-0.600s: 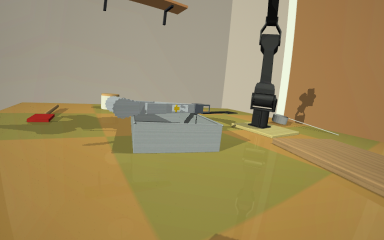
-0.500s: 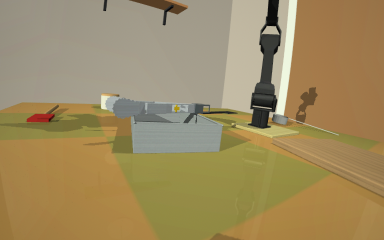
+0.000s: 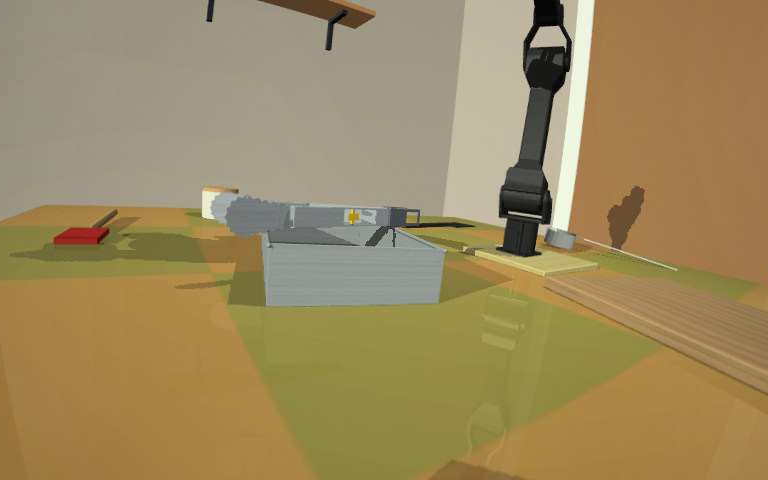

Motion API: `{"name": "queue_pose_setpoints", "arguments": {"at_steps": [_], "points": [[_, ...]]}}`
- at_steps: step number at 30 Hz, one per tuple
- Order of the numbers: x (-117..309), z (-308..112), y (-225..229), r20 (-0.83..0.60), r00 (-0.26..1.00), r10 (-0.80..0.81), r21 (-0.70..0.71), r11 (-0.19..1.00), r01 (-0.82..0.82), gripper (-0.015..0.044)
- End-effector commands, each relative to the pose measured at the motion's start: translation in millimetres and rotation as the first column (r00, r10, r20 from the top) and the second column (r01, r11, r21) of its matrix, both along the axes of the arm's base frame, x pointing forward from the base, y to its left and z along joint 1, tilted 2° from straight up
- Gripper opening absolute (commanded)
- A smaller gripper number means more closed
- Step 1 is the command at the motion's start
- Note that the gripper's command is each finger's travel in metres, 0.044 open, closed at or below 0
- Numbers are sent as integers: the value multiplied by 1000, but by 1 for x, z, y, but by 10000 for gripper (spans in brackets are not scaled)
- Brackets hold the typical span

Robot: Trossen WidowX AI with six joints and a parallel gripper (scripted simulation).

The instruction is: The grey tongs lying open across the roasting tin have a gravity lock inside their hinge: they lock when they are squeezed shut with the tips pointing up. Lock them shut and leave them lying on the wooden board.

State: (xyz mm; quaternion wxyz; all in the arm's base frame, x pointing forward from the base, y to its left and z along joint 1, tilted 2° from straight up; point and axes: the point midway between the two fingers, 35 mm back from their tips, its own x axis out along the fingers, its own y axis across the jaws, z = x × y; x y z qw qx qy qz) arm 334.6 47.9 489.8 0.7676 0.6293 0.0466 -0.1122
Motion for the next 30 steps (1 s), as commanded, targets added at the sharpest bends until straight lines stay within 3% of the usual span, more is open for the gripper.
{"name": "queue_pose_setpoints", "arguments": {"at_steps": [1, 7, 11, 16, 21, 30], "points": [[31, -53, -7, -170, 983, -66, 191, 977, 98, 440], [62, -151, -29, -492, 850, -187, 457, 775, 435, 440], [67, -204, -45, -667, 704, -244, 499, 554, 666, 440], [60, -267, -66, -856, 439, -274, 406, 171, 898, 440], [43, -317, -84, -963, 134, -235, 190, -236, 953, 440], [41, -322, -85, -969, 102, -227, 164, -275, 947, 440]]}}
